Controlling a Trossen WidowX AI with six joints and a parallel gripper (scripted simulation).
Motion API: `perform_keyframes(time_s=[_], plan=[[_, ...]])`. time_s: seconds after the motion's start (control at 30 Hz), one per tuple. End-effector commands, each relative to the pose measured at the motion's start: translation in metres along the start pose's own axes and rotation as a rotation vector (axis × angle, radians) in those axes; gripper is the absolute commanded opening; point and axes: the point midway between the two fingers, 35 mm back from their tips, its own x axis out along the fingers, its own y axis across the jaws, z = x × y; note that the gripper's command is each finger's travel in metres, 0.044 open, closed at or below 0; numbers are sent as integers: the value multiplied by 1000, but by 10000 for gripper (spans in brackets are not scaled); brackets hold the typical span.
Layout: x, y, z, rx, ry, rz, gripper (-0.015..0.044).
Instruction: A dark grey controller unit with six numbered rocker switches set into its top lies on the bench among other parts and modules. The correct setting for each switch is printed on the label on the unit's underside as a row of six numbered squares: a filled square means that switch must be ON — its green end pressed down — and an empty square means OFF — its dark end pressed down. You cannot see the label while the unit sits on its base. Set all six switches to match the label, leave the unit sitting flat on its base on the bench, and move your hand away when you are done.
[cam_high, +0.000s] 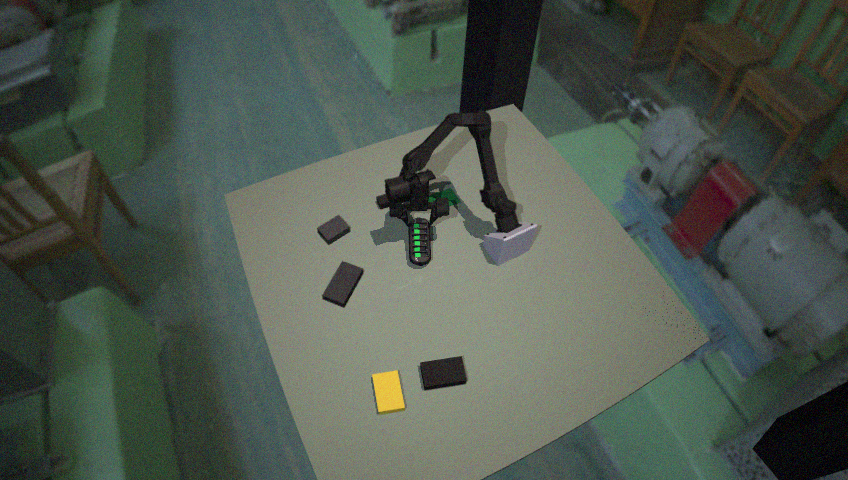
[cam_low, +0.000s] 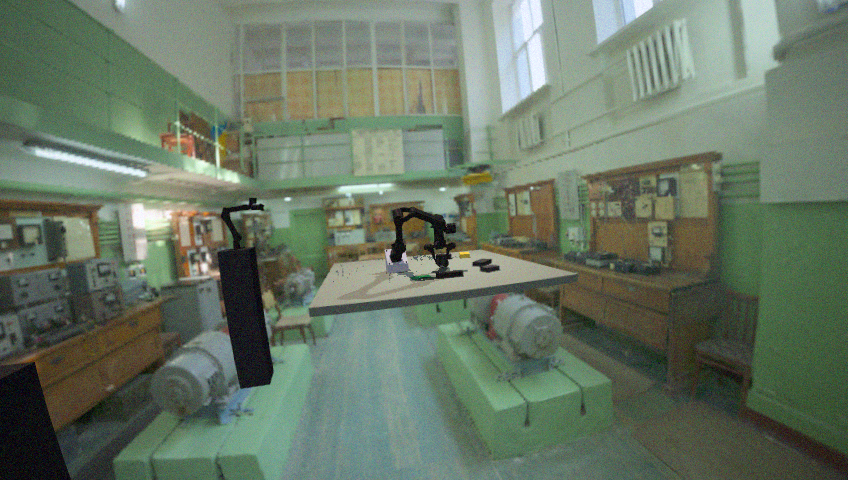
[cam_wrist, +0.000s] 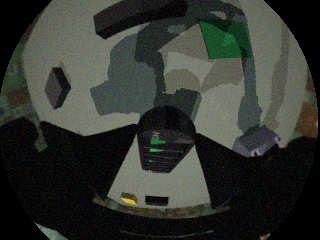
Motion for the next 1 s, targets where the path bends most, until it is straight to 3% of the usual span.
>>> perform_keyframes(time_s=[0.0, 0.97], plan=[[-3, 2, -4, 3, -5, 1, 336], [-19, 1, -23, 3, -62, 0, 336]])
